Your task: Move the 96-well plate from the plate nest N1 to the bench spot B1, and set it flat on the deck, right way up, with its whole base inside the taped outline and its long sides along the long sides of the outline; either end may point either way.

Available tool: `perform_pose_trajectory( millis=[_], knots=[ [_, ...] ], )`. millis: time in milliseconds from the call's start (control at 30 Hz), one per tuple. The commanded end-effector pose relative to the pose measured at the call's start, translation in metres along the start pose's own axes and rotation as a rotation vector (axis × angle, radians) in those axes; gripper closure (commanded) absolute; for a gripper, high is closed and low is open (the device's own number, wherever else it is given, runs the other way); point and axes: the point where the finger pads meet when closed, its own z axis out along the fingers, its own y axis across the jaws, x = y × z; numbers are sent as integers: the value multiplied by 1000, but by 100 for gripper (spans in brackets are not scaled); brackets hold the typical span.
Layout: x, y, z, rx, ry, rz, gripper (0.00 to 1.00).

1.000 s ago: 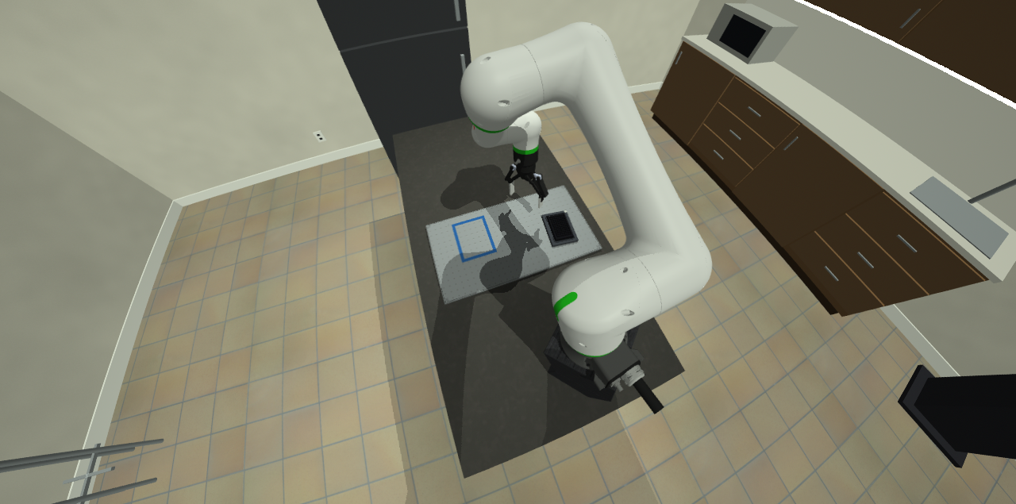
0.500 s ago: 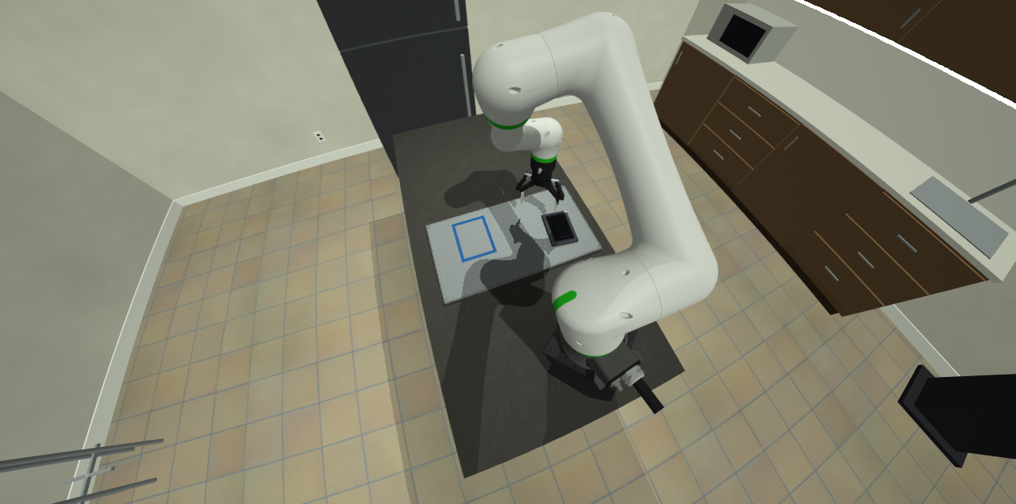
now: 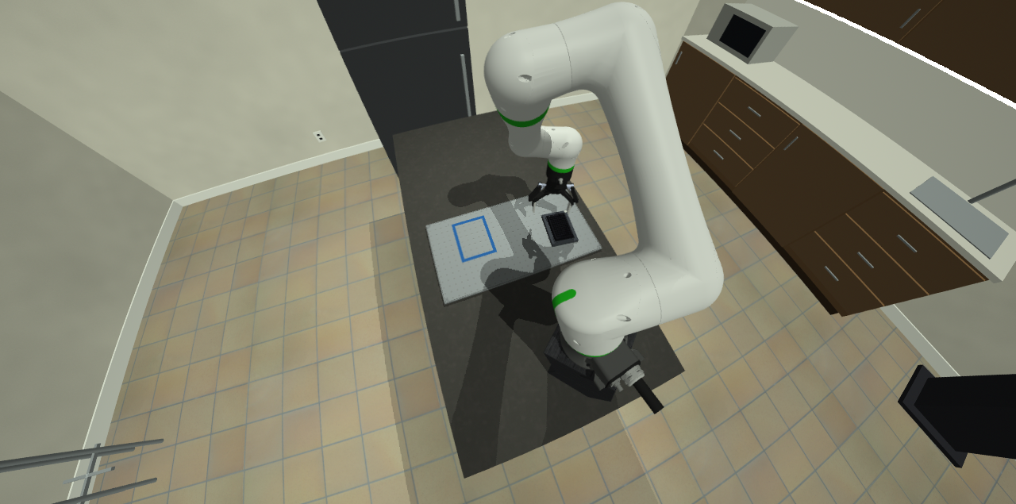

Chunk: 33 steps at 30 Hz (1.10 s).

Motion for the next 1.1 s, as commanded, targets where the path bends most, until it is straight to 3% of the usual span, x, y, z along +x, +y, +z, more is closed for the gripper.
perform_pose_trajectory(
  millis=[0,400,833,1067],
  knots=[
    [-5,9,0,11,16,-63,0],
    [-34,50,-2,-1,56,-266,0],
    [-34,50,-2,-1,56,-266,0],
    [-34,50,8,-1,56,-266,0]
  ],
)
